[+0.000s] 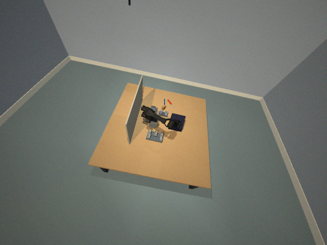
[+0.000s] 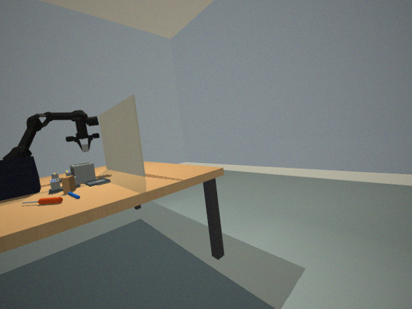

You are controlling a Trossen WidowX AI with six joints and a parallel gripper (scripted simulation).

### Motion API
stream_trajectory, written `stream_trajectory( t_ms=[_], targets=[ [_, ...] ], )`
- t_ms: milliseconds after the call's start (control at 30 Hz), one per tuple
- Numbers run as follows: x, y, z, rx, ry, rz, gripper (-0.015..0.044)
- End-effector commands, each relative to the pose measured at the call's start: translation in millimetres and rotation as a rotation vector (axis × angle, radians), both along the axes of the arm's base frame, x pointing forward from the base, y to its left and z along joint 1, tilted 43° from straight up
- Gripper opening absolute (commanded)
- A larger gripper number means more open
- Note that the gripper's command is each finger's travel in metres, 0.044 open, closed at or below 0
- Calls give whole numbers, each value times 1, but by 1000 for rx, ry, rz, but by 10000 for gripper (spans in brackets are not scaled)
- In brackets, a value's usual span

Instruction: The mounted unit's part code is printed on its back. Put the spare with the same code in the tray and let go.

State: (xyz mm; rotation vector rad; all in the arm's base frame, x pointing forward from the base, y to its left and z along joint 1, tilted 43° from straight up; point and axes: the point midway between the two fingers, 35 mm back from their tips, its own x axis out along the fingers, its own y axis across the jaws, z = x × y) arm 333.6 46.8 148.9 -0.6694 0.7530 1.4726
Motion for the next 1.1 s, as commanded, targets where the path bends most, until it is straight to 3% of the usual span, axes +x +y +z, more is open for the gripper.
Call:
stream_trajectory(
  t_ms=[0,1067],
  targets=[
    [9,-17,-15,-8,10,3,0],
    [40,-153,-143,35,29,-24,0]
  ],
)
